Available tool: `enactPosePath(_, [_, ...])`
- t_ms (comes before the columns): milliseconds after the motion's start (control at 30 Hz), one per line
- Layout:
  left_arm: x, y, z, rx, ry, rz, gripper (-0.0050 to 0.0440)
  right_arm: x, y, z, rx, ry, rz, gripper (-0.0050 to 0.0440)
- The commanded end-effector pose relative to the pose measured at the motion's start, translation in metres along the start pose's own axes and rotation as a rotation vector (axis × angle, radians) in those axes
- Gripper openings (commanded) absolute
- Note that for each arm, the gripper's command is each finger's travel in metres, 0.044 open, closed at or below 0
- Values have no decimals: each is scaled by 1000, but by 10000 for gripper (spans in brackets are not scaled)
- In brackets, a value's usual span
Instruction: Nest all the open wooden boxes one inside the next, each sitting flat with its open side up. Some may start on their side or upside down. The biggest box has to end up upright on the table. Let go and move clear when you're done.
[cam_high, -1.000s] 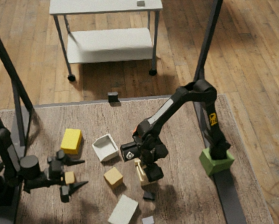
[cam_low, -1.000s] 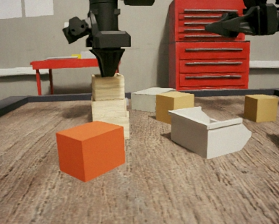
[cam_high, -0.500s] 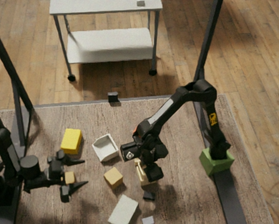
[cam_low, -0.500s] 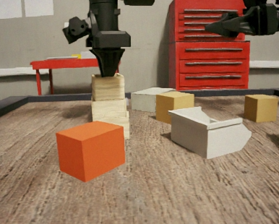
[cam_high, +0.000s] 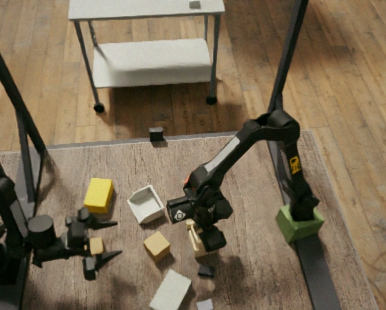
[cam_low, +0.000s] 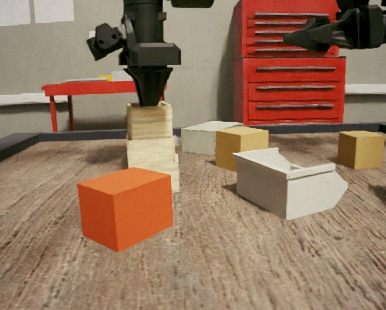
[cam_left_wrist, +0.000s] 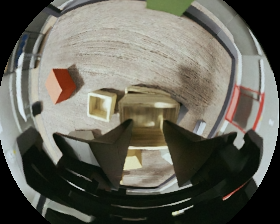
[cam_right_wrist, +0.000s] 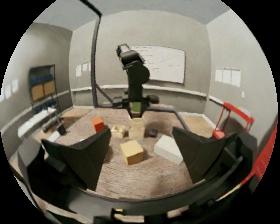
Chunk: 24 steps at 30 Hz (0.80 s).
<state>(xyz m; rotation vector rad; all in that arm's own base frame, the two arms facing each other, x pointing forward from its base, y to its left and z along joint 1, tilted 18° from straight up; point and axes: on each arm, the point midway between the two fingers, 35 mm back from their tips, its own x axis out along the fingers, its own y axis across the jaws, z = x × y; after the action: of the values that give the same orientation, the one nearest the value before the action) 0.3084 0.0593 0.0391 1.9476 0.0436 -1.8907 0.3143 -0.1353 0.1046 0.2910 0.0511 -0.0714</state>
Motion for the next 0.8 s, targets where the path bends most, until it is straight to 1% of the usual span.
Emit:
enactPosePath(0, [-3,-2,-2,0,19,-7,255,0,0,0,3,-1,0,400])
enactPosePath(200, [-1,-4,-1,-4,11,-8,255,0,0,0,3,-1,0,400])
enactPosePath(700, [-4,0,1,3,19,-3,255,0,0,0,3,-1,0,400])
enactPosePath(767, [-6,1,-2,7,27,-3,255,0,0,0,3,-1,0,400])
